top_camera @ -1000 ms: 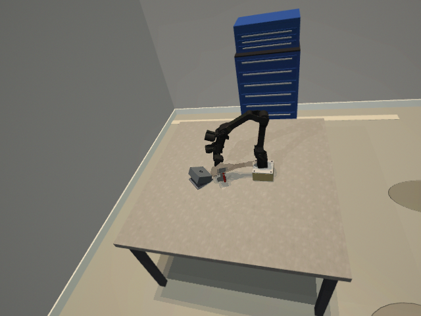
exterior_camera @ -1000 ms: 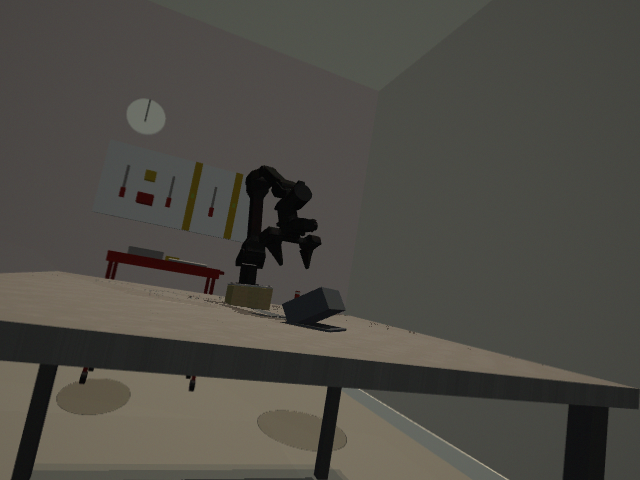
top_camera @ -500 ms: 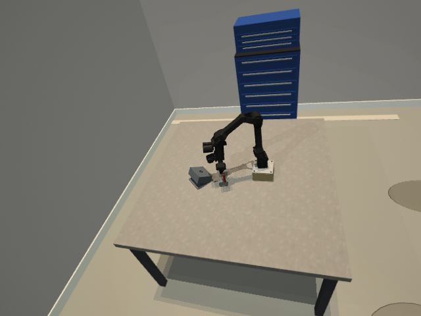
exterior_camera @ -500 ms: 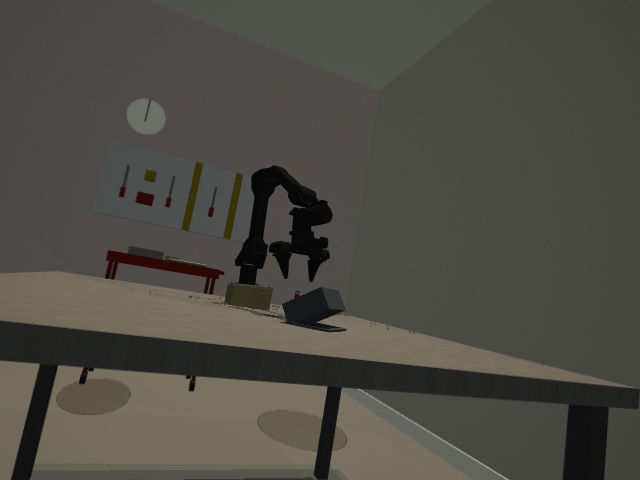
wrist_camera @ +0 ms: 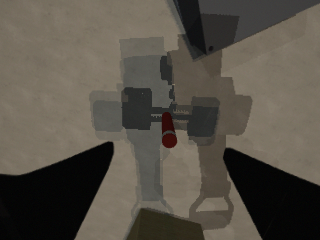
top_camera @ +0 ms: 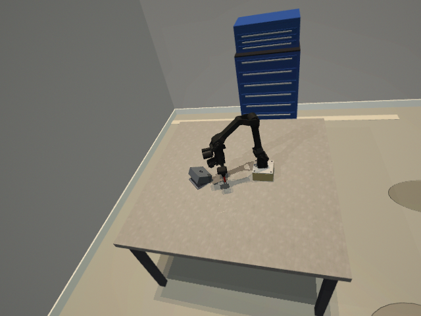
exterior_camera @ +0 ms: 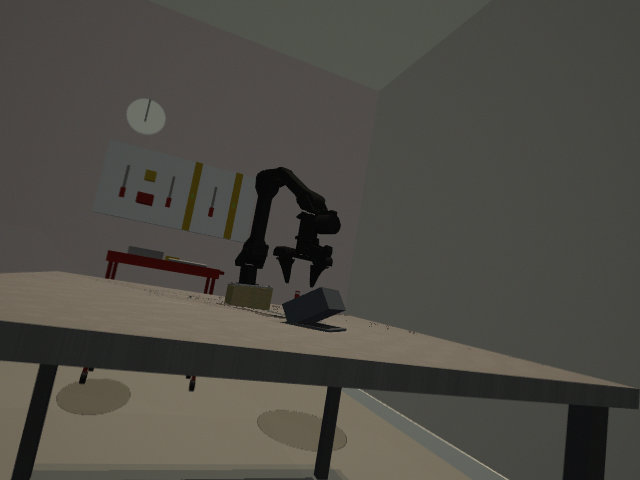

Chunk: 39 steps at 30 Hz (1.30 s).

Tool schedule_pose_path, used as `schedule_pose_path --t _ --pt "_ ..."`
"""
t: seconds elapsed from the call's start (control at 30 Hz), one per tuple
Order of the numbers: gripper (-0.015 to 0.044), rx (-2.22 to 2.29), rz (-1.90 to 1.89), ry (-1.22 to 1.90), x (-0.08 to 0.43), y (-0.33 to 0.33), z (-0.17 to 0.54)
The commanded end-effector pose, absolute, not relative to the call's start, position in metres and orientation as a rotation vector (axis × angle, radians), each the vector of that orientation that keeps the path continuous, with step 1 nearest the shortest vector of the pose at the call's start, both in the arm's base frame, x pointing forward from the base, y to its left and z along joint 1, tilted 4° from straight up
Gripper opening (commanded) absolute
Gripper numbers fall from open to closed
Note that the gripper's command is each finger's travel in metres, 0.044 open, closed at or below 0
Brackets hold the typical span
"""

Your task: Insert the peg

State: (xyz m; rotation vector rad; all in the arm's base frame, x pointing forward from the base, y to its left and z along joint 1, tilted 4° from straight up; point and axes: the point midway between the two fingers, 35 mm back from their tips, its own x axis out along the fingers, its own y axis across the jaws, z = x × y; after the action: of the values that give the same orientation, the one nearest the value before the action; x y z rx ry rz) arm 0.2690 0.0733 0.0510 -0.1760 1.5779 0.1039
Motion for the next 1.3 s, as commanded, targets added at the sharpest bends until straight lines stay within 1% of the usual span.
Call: schedule_pose_path --t 0.0,1.13,1.27 --pt "0.044 -0.18 0.095 1.584 0.269 0.072 0.044" --pt "0.044 -0.18 0.095 1.584 0.267 0.069 -0.009" --pt "0.0335 -0.171 0.097 1.581 0.268 0.07 -0.005"
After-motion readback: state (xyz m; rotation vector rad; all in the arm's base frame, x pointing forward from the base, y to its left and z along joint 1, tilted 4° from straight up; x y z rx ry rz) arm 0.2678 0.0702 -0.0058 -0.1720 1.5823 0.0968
